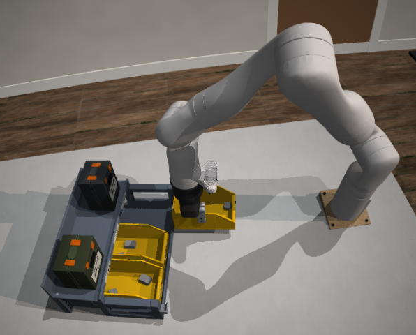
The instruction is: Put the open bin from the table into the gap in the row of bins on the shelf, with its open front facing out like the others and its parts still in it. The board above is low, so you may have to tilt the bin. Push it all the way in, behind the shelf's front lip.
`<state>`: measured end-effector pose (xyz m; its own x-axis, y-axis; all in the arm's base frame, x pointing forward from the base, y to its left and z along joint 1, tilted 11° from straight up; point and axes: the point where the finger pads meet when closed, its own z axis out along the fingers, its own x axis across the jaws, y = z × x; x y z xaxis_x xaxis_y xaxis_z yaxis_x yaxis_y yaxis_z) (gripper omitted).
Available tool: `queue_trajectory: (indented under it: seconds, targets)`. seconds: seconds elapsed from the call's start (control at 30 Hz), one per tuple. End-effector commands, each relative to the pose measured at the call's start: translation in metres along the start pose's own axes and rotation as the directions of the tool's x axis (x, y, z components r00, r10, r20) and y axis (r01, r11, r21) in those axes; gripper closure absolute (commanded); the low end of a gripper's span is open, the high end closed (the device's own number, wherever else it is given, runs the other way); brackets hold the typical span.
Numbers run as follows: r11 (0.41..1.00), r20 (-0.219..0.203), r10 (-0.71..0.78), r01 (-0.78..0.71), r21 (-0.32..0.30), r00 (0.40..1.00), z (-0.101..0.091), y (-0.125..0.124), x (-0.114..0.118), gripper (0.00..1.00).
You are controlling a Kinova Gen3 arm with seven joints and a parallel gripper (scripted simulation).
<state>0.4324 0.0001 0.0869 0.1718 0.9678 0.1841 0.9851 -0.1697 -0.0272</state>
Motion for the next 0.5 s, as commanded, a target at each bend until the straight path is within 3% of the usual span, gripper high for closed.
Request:
queue_trajectory:
  seconds: [0.0,0.47]
  targets:
    - [1.000,0.000,0.000,0.000,-0.002,1.000,-0.0010,0.0008,-0.0001,1.00]
    - [0.999,0.000,0.000,0.000,0.034,1.000,-0.0028,0.0020,-0.0001,1.00]
